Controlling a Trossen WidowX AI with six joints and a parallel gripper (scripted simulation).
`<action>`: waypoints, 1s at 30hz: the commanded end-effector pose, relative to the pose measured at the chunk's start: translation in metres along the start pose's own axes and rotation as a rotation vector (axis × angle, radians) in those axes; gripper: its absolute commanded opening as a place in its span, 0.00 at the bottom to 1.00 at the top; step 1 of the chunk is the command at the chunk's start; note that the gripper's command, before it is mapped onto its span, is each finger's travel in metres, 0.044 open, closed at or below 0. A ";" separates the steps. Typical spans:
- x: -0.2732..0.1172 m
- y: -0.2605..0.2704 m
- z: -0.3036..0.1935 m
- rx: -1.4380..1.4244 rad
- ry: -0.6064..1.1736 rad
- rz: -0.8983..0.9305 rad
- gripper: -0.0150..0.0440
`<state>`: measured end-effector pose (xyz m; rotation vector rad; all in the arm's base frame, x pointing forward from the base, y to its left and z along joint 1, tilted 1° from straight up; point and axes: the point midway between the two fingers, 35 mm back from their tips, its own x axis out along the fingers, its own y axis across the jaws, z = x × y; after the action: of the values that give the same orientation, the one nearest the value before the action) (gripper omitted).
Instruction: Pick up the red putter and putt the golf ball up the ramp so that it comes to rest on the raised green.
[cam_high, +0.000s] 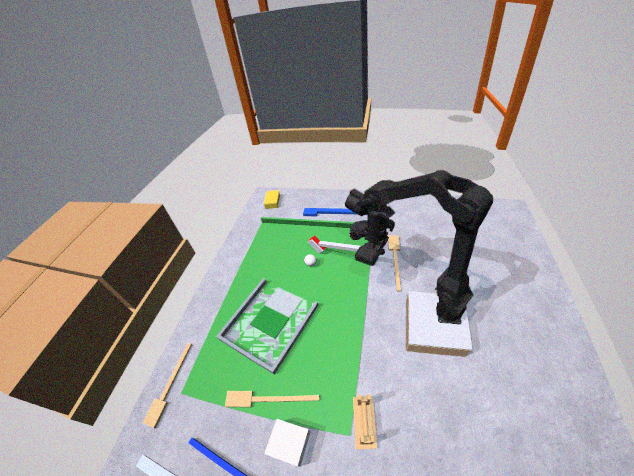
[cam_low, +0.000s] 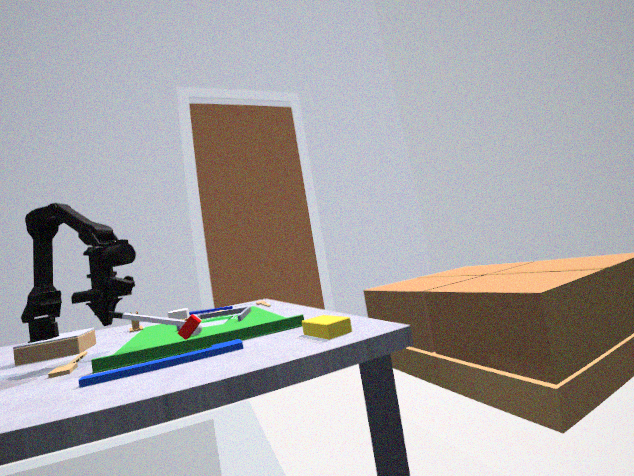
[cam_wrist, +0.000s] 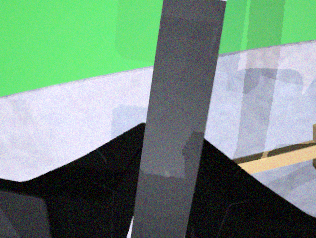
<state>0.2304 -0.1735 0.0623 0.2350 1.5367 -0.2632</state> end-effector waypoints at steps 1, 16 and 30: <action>-0.001 0.000 0.000 0.000 -0.001 0.000 0.25; 0.003 -0.030 0.000 0.004 -0.002 -0.005 0.25; 0.005 -0.028 -0.002 0.003 0.004 0.000 0.25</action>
<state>0.2195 -0.2000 0.0582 0.2381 1.5407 -0.2648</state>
